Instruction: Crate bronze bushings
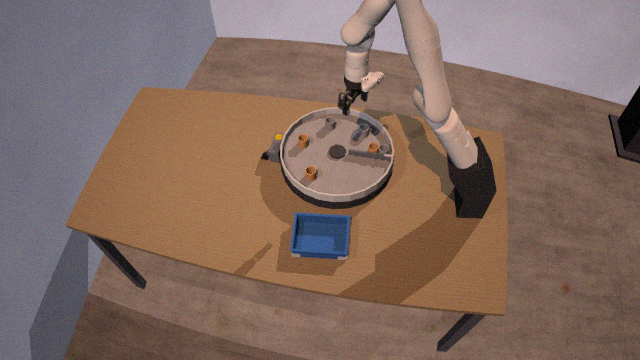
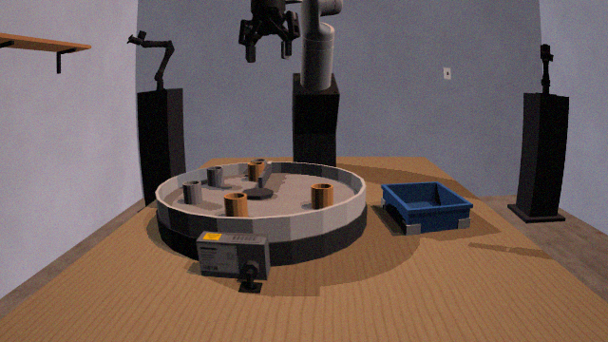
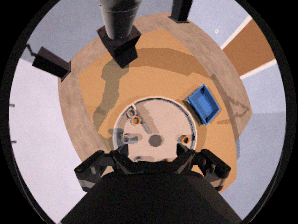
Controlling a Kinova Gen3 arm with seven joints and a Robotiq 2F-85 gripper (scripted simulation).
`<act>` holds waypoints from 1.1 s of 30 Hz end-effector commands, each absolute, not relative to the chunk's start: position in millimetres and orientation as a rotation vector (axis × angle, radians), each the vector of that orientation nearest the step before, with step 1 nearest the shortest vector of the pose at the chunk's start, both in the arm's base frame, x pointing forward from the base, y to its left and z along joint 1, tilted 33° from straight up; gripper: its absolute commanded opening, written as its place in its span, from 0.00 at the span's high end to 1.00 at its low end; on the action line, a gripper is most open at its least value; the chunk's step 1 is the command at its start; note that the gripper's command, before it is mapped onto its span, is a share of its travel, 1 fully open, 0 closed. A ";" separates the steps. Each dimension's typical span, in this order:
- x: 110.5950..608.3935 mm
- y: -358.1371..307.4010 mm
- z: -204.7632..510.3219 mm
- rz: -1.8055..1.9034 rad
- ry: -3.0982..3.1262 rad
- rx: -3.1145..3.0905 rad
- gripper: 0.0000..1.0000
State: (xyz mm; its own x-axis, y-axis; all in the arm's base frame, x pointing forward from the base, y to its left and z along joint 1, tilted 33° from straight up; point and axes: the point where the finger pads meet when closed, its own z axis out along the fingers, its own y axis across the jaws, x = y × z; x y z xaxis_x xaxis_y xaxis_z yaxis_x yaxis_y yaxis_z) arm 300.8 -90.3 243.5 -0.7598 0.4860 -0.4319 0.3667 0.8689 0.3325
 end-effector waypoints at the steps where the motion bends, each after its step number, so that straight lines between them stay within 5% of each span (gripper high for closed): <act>1: 300.8 -100.2 236.9 0.311 2.521 0.620 0.00; 33: 298.9 -189.8 175.4 0.307 2.519 0.628 0.00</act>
